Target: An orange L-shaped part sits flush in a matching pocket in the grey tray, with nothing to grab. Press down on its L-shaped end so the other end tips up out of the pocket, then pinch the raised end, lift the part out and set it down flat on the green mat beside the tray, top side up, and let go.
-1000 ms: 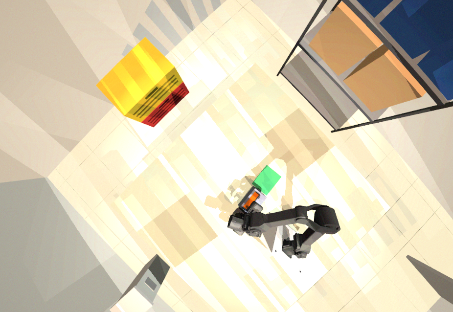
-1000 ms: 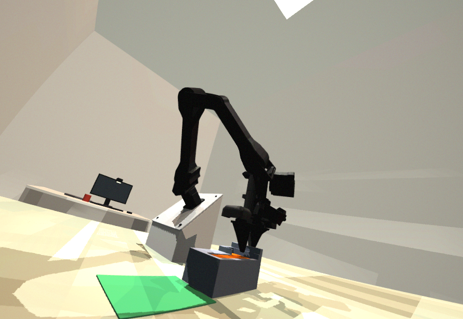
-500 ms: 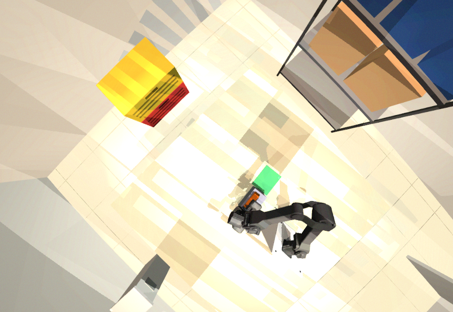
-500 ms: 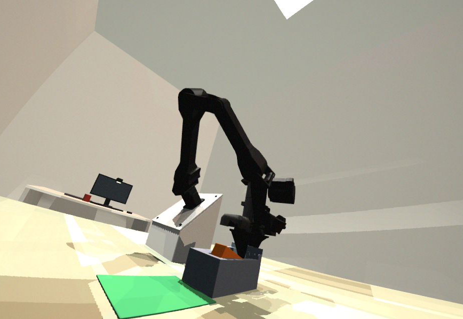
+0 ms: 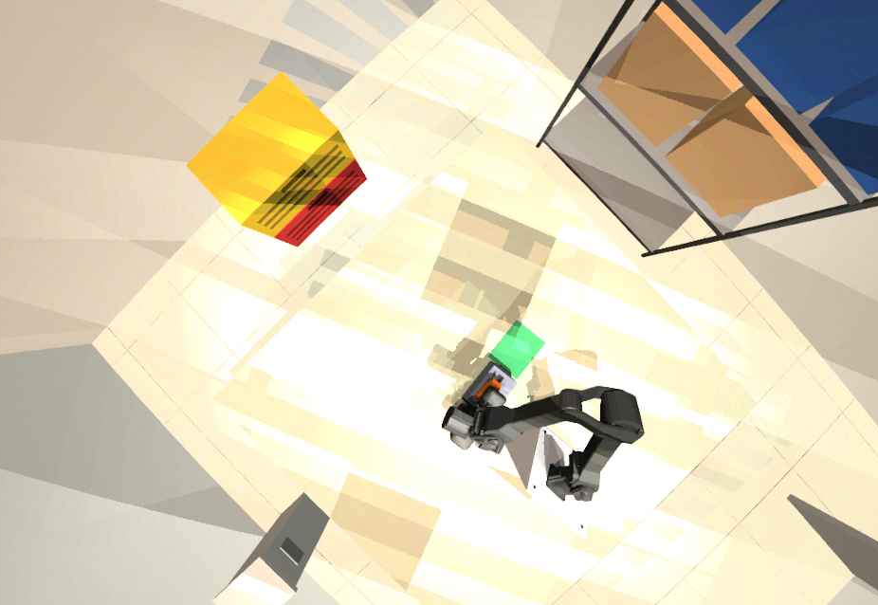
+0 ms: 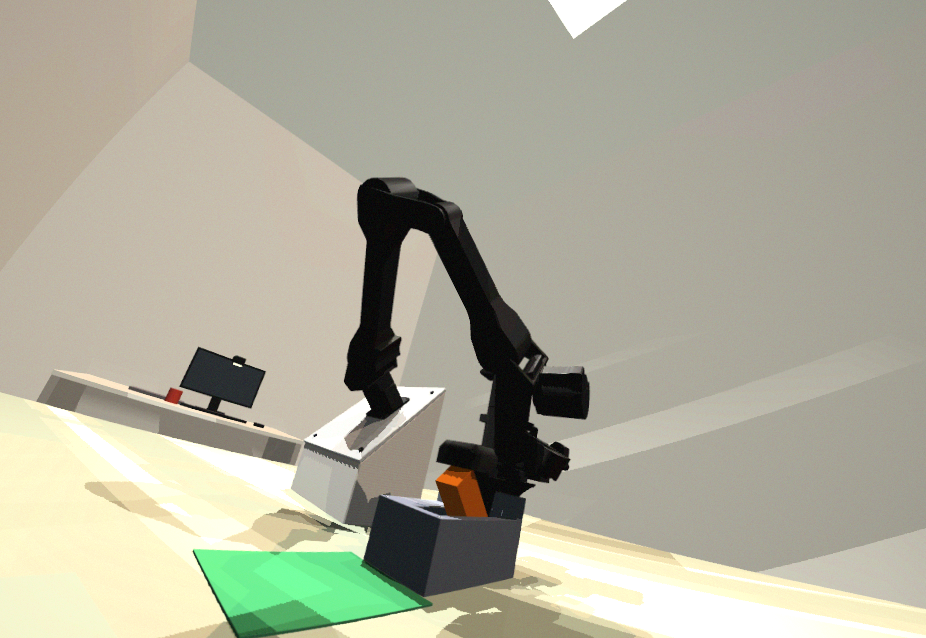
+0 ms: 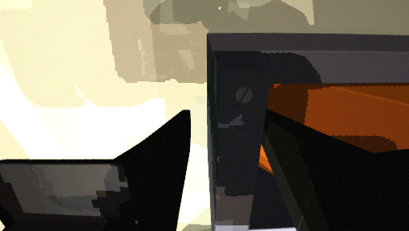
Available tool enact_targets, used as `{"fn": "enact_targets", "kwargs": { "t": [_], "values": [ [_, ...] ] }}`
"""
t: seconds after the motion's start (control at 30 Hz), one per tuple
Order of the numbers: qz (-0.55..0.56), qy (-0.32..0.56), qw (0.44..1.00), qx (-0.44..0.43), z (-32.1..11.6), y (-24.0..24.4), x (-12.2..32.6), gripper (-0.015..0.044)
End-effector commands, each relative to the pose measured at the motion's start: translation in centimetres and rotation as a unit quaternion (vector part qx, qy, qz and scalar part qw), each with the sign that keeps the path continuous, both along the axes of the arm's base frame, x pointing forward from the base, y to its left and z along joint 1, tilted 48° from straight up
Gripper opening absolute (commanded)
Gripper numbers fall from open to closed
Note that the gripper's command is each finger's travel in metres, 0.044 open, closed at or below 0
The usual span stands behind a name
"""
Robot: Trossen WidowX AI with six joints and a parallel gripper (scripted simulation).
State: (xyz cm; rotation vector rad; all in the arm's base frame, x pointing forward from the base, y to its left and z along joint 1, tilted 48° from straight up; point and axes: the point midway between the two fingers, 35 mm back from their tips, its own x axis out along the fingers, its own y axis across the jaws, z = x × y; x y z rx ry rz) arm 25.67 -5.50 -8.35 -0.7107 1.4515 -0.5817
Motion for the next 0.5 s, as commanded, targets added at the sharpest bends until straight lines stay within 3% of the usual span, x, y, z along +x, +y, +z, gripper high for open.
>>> {"fn": "enact_targets", "kwargs": {
  "t": [0.0, 0.47],
  "values": [
    [-0.002, 0.001, 1.0, -0.003, -0.04, -0.29, -0.07, 0.018],
    [0.0, 0.001, 1.0, 0.0, -0.06, -0.02, -0.03, 0.018]
  ]
}}
